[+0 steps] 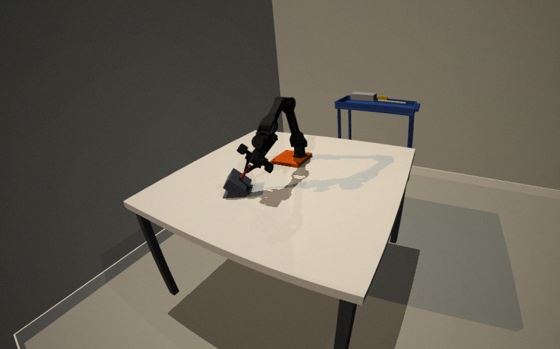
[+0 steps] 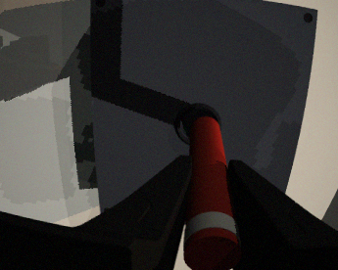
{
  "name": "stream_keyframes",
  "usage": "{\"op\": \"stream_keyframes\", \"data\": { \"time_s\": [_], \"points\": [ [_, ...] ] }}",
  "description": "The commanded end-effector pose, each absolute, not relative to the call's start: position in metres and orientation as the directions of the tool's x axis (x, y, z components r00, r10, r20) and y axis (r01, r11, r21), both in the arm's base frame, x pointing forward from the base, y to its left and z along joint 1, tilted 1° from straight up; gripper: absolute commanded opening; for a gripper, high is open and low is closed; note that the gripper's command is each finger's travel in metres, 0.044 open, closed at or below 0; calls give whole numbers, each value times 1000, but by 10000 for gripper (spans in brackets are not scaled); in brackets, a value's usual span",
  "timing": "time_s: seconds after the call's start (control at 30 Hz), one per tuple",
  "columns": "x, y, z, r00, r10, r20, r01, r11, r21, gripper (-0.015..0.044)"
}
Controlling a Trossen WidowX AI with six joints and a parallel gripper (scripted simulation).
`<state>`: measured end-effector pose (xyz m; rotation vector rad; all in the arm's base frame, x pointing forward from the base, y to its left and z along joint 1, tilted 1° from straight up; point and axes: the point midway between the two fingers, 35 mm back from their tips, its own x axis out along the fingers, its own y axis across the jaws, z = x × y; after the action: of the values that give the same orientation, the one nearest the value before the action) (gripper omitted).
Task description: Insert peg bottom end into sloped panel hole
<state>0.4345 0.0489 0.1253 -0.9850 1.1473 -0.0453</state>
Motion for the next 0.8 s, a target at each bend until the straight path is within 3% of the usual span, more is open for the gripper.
{"op": "stream_keyframes", "data": {
  "time_s": [0.0, 0.77],
  "points": [
    [434, 49, 125, 457, -495, -739, -435, 600, -671, 0],
    [433, 46, 118, 457, -496, -739, -435, 600, -671, 0]
  ]
}}
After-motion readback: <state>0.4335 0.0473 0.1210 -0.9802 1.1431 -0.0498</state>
